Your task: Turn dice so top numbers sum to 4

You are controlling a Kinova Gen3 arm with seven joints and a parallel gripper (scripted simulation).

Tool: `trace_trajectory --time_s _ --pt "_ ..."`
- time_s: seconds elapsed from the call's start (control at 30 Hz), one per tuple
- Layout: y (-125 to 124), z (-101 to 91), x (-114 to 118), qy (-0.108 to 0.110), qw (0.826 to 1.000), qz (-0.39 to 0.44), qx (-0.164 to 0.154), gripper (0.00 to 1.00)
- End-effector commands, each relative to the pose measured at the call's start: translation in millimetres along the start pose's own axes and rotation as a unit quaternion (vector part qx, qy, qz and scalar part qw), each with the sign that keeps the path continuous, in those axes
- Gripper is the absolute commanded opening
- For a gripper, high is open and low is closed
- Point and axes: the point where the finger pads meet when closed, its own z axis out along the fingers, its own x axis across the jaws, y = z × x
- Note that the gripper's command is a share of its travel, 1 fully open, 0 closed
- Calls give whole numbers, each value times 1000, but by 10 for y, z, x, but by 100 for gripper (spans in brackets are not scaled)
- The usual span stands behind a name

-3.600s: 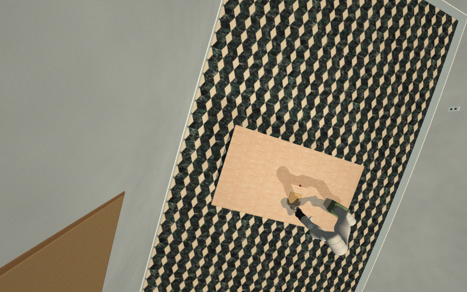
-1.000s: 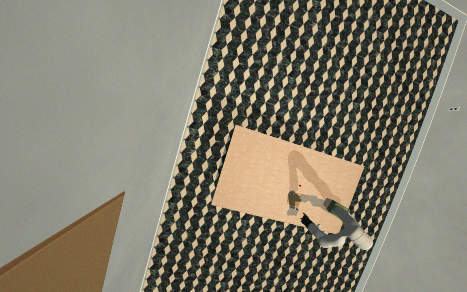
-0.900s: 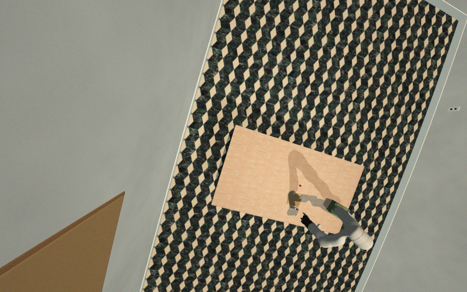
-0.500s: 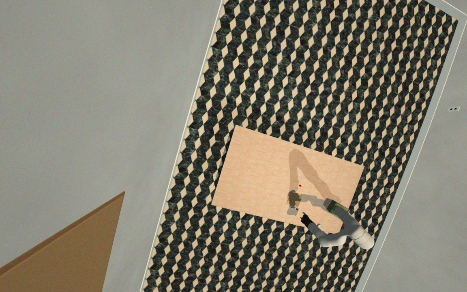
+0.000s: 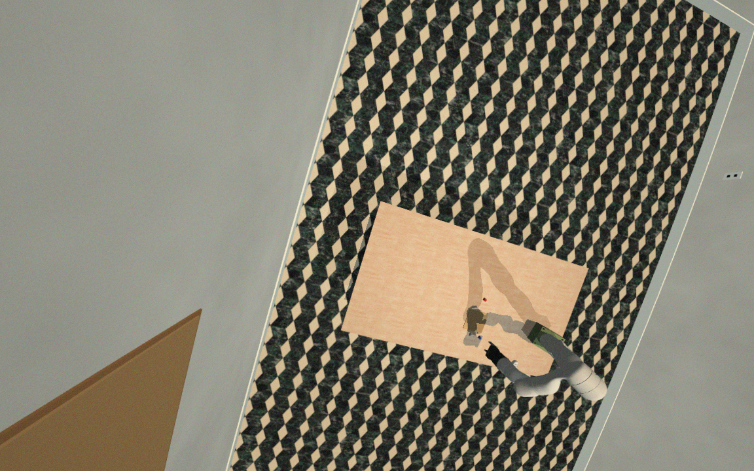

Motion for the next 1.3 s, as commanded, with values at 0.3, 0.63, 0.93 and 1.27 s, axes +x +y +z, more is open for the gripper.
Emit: trace_trajectory --time_s 0.3,0.63,0.93,1.27 --pt "52 -15 -47 2 1000 26 -1 100" --pt "103 -23 -107 4 998 55 -2 100" --pt "130 -27 -141 4 997 71 -2 100" --pt "159 -31 -177 5 996 89 -2 100"
